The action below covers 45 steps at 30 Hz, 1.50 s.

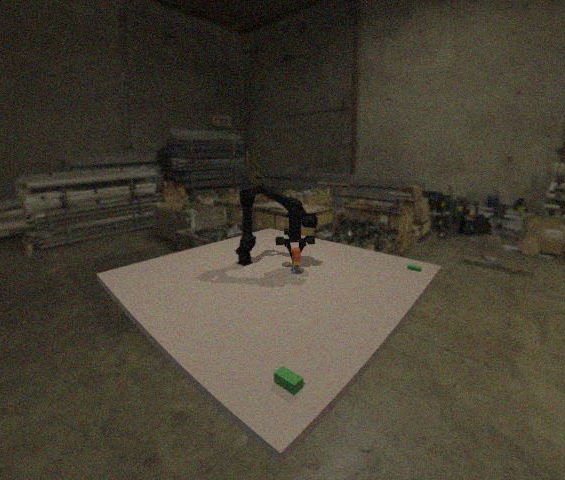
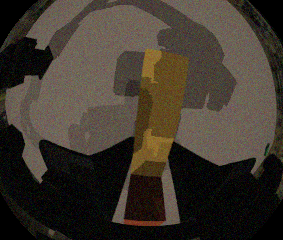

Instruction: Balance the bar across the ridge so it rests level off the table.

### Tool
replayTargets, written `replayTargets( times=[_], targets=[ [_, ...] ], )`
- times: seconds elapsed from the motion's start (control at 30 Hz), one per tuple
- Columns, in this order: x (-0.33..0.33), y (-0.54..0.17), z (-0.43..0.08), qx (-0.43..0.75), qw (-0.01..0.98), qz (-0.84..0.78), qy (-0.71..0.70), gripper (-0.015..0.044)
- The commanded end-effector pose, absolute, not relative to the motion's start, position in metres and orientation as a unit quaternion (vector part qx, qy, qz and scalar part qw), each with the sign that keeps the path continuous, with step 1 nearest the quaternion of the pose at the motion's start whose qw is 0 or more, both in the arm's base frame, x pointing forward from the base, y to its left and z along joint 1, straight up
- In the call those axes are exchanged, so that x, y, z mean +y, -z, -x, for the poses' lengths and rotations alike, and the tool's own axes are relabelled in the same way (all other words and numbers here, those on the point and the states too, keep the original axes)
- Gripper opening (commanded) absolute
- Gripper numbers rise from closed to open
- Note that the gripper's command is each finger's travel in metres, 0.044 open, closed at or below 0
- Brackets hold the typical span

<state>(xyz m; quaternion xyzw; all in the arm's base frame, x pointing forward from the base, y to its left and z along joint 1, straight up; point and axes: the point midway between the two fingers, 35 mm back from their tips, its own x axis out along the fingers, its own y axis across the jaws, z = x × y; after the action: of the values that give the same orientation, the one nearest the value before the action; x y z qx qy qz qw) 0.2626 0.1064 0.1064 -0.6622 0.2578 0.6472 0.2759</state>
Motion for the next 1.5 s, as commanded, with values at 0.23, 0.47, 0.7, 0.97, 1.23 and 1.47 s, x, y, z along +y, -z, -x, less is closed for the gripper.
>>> replayTargets(
  times=[0.23,0.47,0.7,0.97,1.23,1.47],
  targets=[
    [0.1058,-0.1025,-0.2620,0.258,0.273,0.663,-0.648,0.0000],
    [0.1058,-0.1018,-0.2619,0.258,0.273,0.663,-0.648,0.0000],
    [0.1059,-0.1013,-0.2618,0.258,0.273,0.663,-0.648,0.0000],
    [0.1059,-0.1009,-0.2616,0.258,0.273,0.663,-0.648,0.0000],
    [0.1060,-0.1044,-0.2615,0.258,0.273,0.663,-0.648,0.0000],
    [0.1060,-0.1044,-0.2615,0.258,0.273,0.663,-0.648,0.0000]
  ],
)
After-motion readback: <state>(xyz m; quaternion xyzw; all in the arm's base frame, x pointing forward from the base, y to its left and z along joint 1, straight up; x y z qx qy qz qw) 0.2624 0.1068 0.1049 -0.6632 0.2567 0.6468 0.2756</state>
